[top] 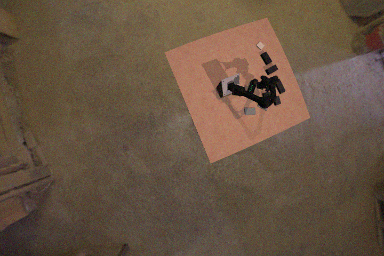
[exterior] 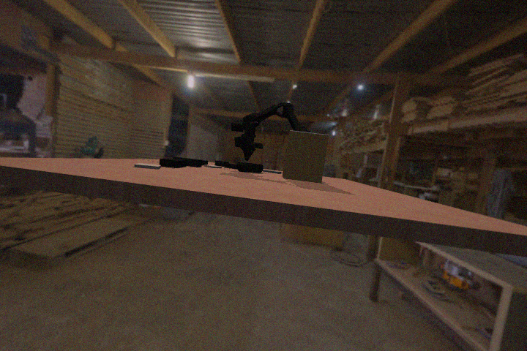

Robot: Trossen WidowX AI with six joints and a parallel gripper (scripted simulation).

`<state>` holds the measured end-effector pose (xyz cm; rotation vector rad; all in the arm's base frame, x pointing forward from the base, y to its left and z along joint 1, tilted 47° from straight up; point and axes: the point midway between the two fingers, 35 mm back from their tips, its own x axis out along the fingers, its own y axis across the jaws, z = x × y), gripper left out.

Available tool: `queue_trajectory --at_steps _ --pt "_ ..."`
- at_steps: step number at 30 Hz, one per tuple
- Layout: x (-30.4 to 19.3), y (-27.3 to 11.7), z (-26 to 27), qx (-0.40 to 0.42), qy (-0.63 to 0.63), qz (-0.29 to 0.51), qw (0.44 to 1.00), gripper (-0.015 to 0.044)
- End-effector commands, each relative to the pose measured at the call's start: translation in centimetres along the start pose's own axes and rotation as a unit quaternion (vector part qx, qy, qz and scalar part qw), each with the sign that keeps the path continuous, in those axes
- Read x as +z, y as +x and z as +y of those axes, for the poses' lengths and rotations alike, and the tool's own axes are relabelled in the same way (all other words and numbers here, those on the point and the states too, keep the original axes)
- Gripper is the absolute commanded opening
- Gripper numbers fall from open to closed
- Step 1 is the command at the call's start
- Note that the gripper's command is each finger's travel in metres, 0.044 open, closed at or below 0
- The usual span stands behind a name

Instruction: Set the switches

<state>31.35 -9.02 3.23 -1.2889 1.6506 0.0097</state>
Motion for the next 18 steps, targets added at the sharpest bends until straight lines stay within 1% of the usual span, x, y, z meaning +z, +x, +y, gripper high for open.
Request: queue_trajectory --at_steps 1,4,10,18 --pt "0.2 -2.3 -0.1 -0.001 0.002 -0.003 1.0 0.0105" --pt "0.1 -4.7 0.0 -0.001 0.002 -0.002 1.0 0.0184" --pt "0.1 -4.8 -0.1 -0.001 0.002 -0.002 1.0 0.0341" --pt "0.1 -4.8 -0.1 -0.001 0.002 -0.002 1.0 0.0131"
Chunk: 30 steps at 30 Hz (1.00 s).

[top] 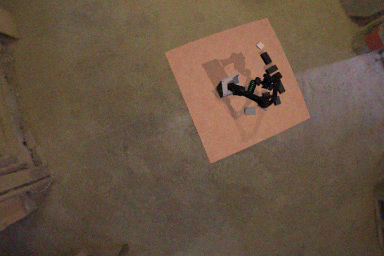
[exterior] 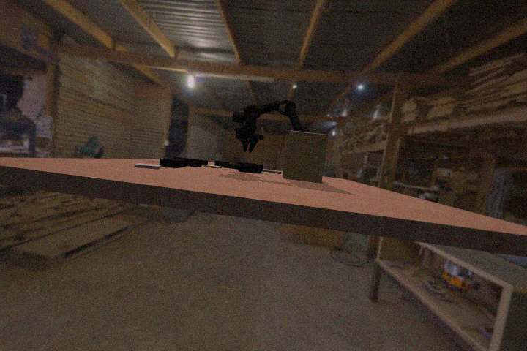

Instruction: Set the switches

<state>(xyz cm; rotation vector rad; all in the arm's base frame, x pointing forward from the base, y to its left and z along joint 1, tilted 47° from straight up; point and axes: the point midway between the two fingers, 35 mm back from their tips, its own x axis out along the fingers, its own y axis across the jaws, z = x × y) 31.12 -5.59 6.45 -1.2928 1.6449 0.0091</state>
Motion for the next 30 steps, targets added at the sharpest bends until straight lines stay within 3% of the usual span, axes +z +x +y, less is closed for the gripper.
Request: queue_trajectory --at_steps 1,5,19,30 --pt "0.0 -0.11 -0.01 0.001 0.002 -0.001 1.0 0.0105" --pt "0.0 -0.11 -0.01 0.001 0.002 -0.001 1.0 0.0" --pt "0.0 -0.11 -0.01 0.001 0.002 -0.001 1.0 0.0" --pt "0.02 -0.08 -0.01 0.001 0.0 -0.001 1.0 0.0289"
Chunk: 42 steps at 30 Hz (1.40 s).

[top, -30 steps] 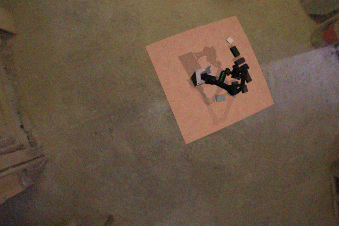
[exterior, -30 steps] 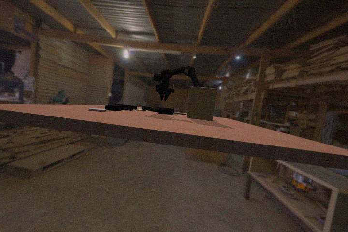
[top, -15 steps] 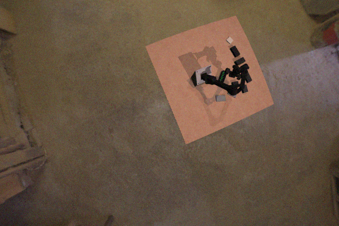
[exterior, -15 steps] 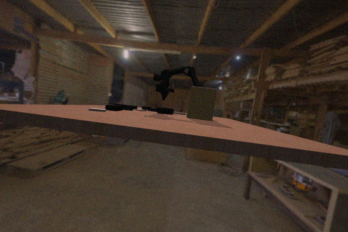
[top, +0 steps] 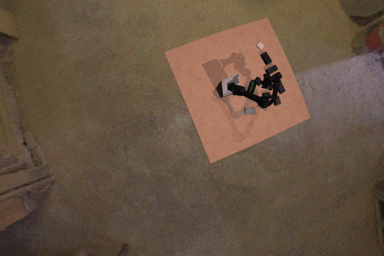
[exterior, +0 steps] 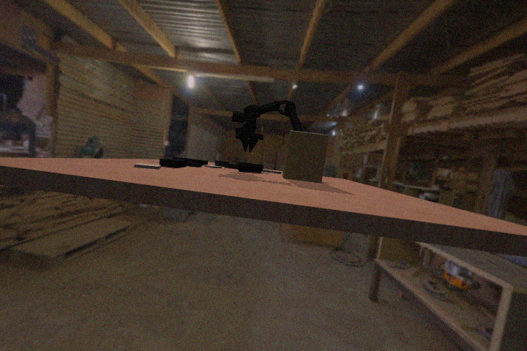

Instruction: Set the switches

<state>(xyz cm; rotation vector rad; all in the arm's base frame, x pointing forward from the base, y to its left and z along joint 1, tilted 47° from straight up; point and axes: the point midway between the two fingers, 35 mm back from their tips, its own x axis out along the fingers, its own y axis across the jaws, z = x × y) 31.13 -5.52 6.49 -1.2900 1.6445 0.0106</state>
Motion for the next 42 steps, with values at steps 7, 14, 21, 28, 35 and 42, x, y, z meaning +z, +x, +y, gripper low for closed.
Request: queue_trajectory --at_steps 7,14,21,28,35,42 --pt "0.0 0.0 0.0 0.0 0.0 0.0 1.0 0.044" --pt "-2.1 2.1 -0.8 0.061 0.001 0.004 0.998 0.0282" --pt "-5.2 5.0 -1.6 0.143 0.002 0.0 0.99 0.0099" --pt "-5.2 5.1 -1.6 0.145 0.002 0.0 0.989 0.0" --pt "-5.2 5.1 -1.6 0.145 0.002 0.0 0.989 0.0" --pt "-5.1 5.1 -1.7 0.144 0.001 0.003 0.99 0.0"
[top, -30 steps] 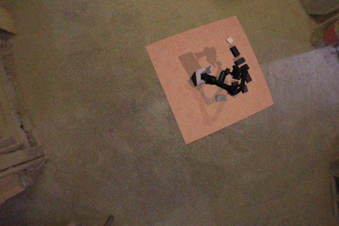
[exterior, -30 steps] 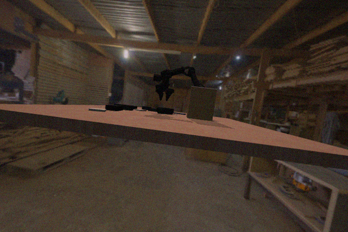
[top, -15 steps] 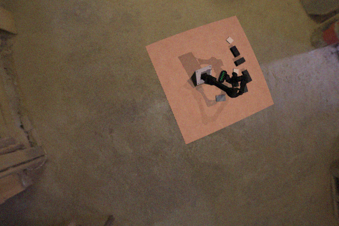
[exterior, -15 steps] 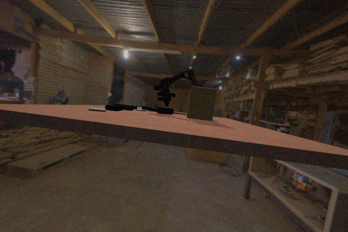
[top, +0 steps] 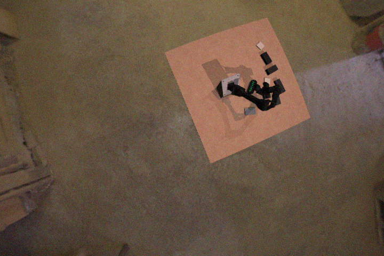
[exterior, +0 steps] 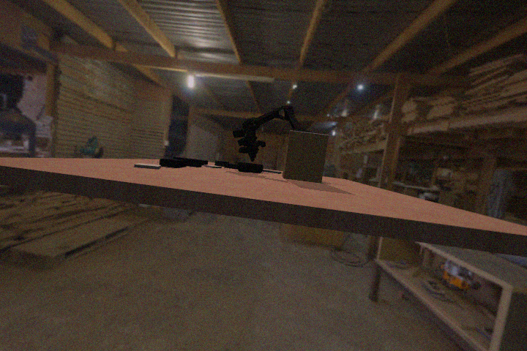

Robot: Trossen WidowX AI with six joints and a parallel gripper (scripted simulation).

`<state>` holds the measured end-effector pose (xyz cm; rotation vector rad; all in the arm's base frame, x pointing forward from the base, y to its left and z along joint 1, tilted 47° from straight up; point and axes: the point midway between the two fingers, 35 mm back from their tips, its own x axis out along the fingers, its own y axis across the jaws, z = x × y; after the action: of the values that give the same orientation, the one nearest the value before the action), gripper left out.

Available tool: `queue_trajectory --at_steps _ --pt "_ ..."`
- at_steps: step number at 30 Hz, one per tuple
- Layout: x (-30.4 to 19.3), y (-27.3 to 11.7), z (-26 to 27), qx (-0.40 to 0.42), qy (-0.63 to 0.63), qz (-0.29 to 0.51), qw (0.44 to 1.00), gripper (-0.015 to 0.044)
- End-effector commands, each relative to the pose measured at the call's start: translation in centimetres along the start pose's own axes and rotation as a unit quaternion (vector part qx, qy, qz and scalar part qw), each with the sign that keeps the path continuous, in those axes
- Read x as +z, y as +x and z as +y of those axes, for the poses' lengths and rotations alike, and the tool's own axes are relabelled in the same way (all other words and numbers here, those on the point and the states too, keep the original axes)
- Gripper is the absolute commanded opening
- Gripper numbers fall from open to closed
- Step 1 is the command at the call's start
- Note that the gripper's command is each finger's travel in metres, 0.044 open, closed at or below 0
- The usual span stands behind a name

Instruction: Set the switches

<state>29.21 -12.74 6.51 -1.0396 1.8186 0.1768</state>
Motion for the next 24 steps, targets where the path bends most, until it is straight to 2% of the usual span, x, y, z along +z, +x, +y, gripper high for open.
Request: queue_trajectory --at_steps 1,7,16,24 --pt "0.1 0.0 0.0 0.001 -0.002 0.001 1.0 0.0" --pt "1.4 0.5 0.7 -0.021 -0.003 0.007 1.0 0.0" --pt "7.9 2.5 6.5 -0.161 -0.008 0.022 0.987 0.0" --pt "10.1 3.5 11.7 -0.284 -0.004 -0.001 0.959 0.0"
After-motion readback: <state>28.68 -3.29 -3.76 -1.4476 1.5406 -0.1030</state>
